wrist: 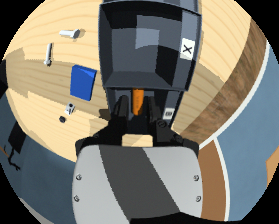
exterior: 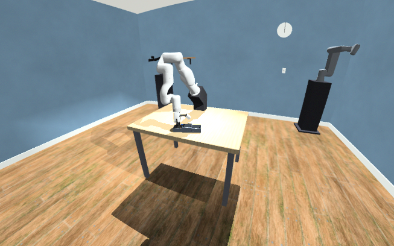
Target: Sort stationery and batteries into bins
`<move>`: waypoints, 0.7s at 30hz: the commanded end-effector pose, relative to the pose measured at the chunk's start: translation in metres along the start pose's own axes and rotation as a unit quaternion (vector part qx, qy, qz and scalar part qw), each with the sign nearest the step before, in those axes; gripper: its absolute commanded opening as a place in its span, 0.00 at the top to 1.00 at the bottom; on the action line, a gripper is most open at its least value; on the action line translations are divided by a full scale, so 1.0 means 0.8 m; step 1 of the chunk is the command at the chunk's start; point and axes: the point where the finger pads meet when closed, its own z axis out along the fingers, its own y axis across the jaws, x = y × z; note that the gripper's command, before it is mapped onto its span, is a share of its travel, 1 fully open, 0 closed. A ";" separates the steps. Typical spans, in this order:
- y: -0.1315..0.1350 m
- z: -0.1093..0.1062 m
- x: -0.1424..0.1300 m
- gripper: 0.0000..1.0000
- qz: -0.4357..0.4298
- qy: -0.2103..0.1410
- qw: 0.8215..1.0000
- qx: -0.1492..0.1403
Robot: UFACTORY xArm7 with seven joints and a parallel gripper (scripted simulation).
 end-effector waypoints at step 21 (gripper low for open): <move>0.000 -0.036 0.000 0.72 0.000 -0.003 1.000 -0.009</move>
